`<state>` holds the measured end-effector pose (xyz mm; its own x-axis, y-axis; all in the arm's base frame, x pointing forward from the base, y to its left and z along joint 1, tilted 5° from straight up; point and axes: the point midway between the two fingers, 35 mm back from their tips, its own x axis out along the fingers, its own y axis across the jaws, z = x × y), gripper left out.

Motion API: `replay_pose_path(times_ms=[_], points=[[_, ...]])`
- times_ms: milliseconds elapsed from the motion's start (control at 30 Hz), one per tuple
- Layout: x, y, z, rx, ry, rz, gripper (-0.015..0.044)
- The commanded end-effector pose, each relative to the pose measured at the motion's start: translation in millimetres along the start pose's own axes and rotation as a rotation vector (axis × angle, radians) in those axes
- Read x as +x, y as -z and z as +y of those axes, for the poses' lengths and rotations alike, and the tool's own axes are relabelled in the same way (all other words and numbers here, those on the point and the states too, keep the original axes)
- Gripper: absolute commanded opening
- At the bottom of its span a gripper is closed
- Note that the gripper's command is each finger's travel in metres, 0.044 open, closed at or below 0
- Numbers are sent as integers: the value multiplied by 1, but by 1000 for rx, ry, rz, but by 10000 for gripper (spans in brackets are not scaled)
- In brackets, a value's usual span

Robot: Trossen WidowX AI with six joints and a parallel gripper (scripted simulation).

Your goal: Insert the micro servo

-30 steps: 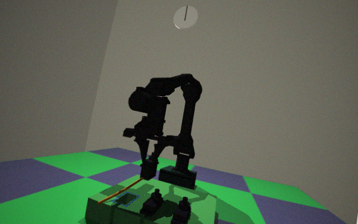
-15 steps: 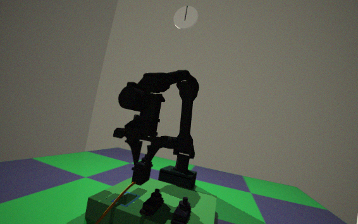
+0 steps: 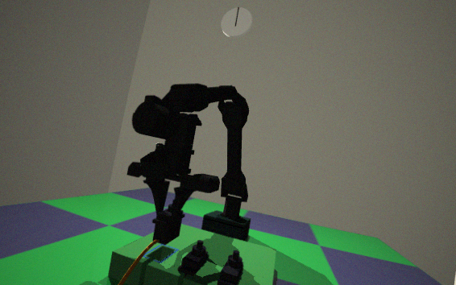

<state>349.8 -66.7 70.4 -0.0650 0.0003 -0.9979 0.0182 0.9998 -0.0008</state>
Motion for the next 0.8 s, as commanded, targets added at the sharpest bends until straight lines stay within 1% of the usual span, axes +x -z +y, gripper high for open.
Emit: replay_pose_path(times_ms=[0, 533, 767], points=[[-4, -9, 0, 3, 0, -10, 0], [15, -11, 0, 3, 0, -10, 0], [16, -11, 0, 3, 0, -10, 0]])
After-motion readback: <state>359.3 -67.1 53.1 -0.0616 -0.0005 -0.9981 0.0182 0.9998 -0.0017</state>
